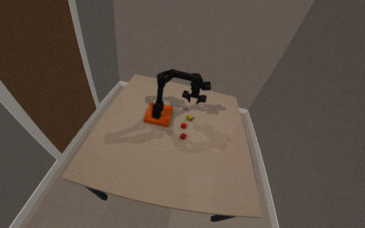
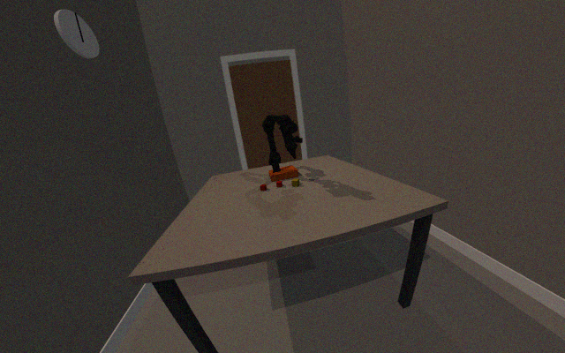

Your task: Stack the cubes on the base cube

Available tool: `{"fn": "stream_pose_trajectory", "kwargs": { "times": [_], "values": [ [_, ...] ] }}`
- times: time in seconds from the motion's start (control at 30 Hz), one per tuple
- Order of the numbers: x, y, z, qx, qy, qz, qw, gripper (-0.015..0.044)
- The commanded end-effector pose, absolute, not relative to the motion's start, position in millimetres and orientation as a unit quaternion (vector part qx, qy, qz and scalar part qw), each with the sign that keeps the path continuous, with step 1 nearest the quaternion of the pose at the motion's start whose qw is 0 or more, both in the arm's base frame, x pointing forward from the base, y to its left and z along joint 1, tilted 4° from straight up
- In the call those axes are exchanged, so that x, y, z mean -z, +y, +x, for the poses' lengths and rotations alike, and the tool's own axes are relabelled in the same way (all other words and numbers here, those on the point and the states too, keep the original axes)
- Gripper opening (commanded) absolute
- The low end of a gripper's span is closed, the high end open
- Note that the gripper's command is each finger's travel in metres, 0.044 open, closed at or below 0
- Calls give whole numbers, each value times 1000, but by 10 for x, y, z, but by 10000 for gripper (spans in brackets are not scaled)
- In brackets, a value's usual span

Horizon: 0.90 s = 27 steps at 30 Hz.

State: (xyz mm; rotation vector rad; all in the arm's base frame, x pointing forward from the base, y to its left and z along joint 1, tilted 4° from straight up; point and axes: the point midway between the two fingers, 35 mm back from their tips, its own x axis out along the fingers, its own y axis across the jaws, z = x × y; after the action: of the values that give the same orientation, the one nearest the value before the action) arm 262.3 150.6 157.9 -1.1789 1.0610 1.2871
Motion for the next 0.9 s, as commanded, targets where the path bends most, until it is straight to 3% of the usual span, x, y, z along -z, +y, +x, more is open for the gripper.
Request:
{"fn": "stream_pose_trajectory", "kwargs": {
  "times": [0.0,0.43,0.87],
  "values": [
    [-1518,1270,2725,-524,455,-495,523,265],
    [-1352,325,2945,-480,501,-492,526,265],
    [-1195,-628,2844,-446,550,-477,521,265]
  ]
}}
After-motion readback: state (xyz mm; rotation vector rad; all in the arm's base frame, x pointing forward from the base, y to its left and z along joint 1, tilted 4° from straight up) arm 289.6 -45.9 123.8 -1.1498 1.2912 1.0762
